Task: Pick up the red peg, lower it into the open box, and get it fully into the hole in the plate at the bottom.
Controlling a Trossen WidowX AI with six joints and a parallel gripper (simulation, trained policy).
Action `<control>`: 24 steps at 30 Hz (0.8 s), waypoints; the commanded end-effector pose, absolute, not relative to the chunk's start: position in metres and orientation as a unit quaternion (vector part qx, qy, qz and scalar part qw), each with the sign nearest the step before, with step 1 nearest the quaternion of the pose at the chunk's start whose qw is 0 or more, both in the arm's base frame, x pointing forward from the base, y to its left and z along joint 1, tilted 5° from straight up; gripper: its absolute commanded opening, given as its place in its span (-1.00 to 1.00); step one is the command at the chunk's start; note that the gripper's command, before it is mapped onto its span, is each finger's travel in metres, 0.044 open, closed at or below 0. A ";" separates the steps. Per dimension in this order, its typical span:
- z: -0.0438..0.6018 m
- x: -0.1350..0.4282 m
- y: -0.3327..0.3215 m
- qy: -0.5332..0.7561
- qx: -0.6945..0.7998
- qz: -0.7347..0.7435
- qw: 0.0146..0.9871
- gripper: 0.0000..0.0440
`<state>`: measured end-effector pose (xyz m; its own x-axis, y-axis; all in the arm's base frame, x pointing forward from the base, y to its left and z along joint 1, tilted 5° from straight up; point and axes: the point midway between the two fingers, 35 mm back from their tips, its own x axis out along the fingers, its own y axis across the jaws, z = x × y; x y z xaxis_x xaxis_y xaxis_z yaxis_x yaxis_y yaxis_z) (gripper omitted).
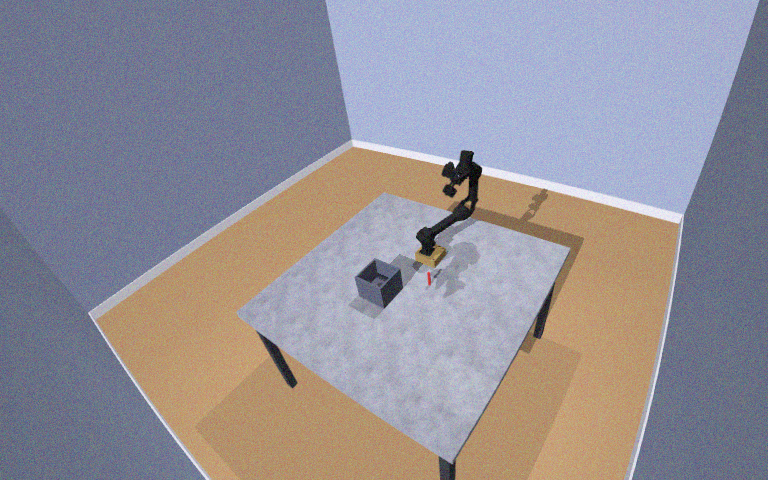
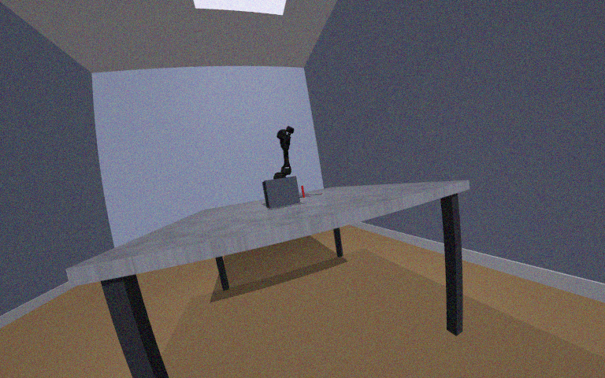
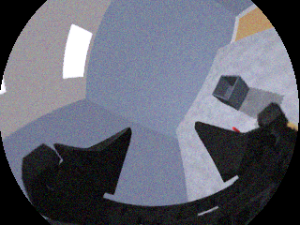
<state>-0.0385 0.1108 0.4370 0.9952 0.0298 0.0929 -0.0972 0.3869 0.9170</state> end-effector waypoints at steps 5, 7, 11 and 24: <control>0.440 0.004 0.086 -0.024 0.559 -0.032 0.828 1.00; 0.440 0.014 0.079 -0.021 0.563 -0.051 0.824 1.00; 0.437 0.032 0.065 -0.012 0.574 -0.086 0.815 1.00; 0.416 0.078 0.021 0.031 0.623 -0.177 0.761 1.00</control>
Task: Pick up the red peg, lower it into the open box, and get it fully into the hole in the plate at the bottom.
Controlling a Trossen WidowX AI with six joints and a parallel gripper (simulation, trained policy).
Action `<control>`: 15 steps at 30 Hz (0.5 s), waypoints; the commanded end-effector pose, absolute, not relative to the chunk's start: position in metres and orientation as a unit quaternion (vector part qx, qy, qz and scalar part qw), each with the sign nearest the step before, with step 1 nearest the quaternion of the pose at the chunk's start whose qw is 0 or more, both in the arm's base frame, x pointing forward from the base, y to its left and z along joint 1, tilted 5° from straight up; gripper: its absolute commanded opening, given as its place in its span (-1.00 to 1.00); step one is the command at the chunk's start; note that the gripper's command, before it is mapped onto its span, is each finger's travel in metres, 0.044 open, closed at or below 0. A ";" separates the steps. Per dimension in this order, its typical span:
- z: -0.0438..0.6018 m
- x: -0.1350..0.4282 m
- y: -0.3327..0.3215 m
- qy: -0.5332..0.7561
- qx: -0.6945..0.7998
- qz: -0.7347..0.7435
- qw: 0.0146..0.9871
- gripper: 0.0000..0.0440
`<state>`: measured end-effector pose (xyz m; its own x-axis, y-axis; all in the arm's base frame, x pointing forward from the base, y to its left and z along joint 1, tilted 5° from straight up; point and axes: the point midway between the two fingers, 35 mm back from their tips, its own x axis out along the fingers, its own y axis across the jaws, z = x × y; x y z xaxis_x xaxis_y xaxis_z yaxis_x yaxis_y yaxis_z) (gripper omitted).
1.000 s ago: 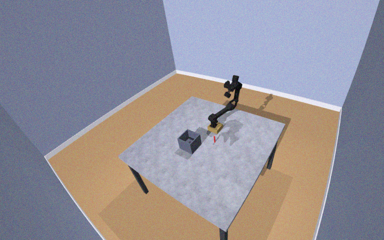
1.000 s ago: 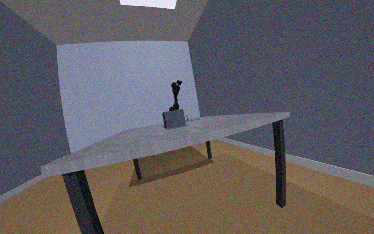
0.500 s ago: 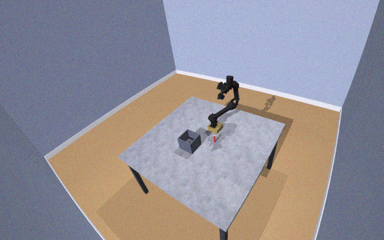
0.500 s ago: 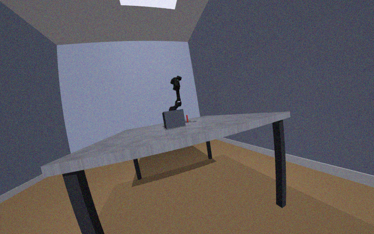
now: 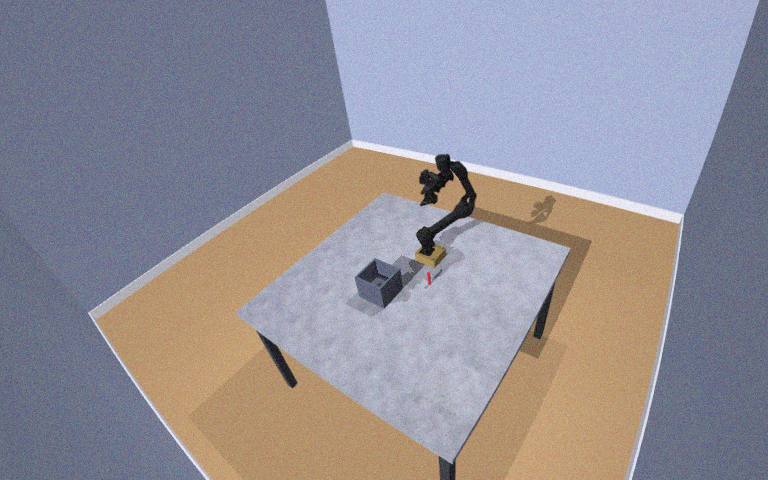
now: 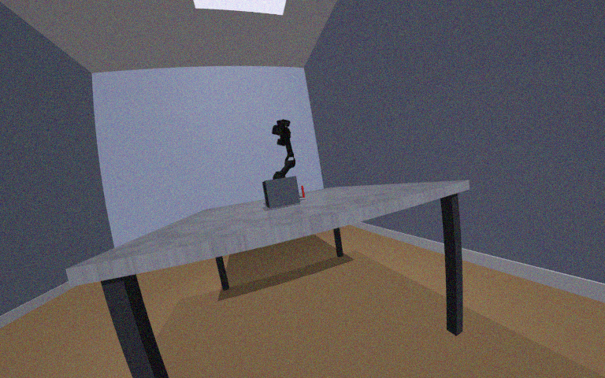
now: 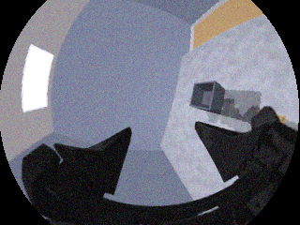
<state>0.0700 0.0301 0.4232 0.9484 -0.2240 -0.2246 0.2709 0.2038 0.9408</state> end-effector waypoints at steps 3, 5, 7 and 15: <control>0.409 0.087 0.013 0.046 0.638 -0.191 0.744 1.00; 0.405 0.093 0.007 0.057 0.649 -0.198 0.732 1.00; 0.400 0.099 0.002 0.068 0.660 -0.204 0.720 1.00; 0.384 0.131 -0.014 0.131 0.704 -0.213 0.665 1.00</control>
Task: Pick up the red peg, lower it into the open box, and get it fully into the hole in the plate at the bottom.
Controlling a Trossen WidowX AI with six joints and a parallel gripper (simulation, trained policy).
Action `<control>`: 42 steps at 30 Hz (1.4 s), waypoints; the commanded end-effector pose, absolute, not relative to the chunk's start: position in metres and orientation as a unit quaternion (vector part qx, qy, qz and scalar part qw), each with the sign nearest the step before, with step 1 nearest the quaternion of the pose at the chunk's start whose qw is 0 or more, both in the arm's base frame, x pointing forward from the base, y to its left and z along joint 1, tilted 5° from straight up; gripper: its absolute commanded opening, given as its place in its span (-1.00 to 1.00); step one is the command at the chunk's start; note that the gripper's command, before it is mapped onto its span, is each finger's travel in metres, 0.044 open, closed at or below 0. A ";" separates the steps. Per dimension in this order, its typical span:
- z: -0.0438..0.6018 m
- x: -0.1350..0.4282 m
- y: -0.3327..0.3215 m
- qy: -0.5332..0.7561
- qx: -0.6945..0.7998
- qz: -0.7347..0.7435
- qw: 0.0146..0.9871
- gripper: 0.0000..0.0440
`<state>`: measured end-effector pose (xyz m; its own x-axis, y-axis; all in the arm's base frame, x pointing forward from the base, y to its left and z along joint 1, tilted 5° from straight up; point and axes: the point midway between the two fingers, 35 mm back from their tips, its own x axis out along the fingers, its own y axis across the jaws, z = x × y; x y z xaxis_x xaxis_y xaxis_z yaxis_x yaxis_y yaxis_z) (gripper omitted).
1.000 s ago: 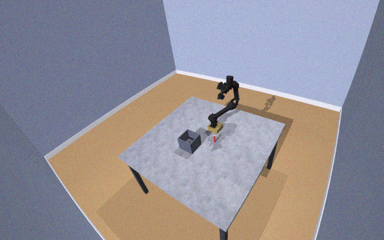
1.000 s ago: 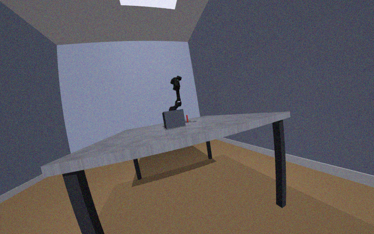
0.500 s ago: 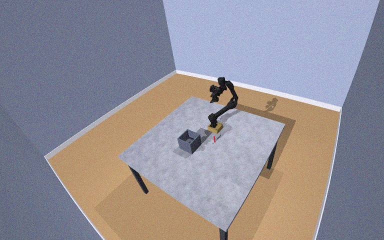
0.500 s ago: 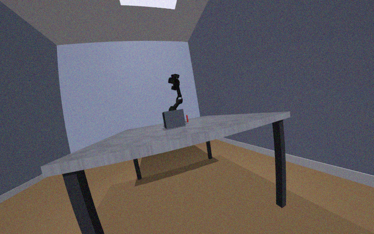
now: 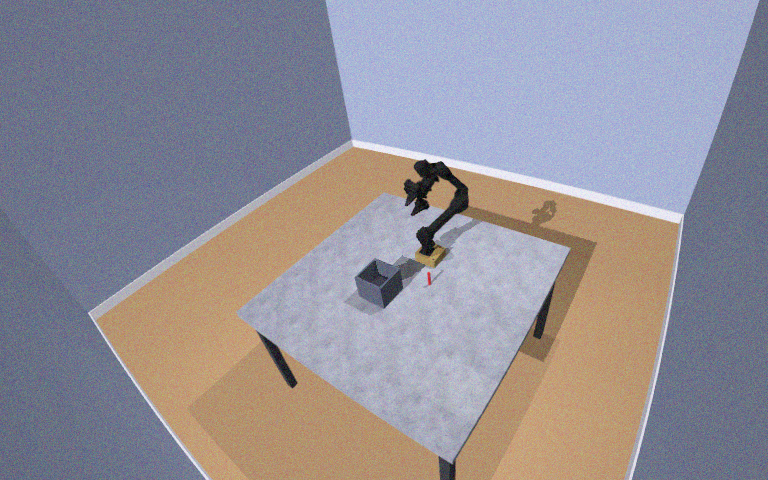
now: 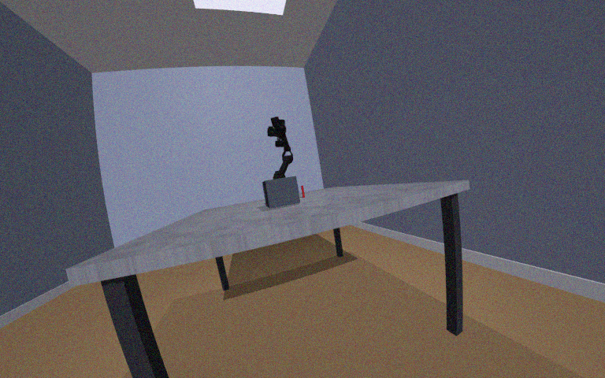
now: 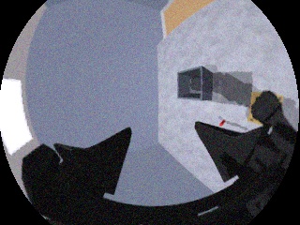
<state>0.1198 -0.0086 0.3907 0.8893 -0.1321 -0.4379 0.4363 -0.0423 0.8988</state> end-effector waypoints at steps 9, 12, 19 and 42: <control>0.367 0.164 -0.016 0.199 0.733 -0.217 0.613 1.00; 0.360 0.174 -0.013 0.223 0.739 -0.219 0.597 1.00; 0.343 0.198 0.000 0.276 0.747 -0.230 0.560 1.00; 0.266 0.232 0.065 0.426 0.708 -0.310 0.470 1.00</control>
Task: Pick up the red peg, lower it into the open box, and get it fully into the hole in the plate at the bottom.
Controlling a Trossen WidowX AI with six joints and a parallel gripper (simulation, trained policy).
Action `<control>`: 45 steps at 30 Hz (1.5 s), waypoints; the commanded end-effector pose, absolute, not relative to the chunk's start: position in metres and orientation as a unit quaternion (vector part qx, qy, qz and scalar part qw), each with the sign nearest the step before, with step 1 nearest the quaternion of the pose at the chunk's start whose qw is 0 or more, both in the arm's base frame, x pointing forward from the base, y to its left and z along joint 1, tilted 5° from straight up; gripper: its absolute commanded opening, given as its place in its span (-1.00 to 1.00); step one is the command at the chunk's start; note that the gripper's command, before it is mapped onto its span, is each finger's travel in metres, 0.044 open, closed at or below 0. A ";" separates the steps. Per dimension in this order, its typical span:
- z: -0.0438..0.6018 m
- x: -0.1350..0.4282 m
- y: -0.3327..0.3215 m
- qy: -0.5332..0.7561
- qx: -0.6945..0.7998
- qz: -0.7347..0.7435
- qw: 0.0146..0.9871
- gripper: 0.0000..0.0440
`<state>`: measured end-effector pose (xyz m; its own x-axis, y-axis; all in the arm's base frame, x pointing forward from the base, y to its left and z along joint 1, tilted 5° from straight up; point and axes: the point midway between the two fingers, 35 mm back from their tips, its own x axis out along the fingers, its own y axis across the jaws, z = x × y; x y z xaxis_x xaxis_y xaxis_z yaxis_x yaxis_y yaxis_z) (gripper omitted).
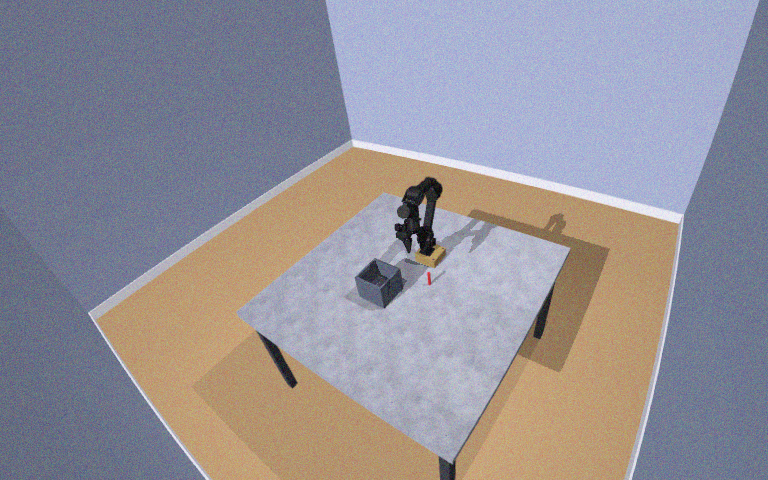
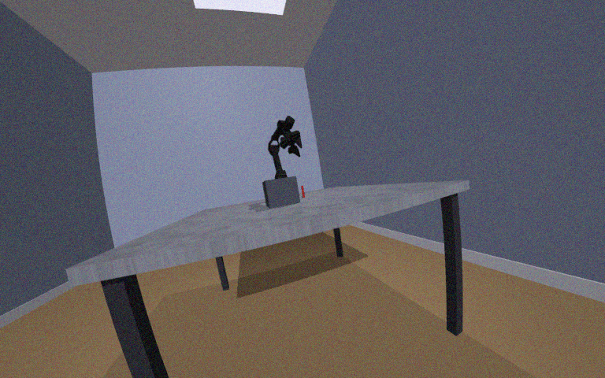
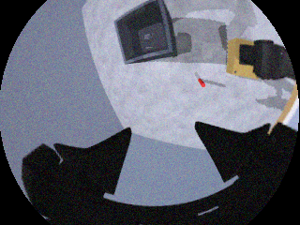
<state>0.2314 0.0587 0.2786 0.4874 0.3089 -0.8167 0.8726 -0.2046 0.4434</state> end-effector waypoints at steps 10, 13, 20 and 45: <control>0.224 0.222 0.091 0.486 0.652 -0.360 0.456 1.00; 0.211 0.217 0.097 0.502 0.632 -0.374 0.456 1.00; 0.183 0.204 0.106 0.534 0.583 -0.402 0.462 1.00; 0.095 0.171 0.103 0.588 0.455 -0.454 0.490 1.00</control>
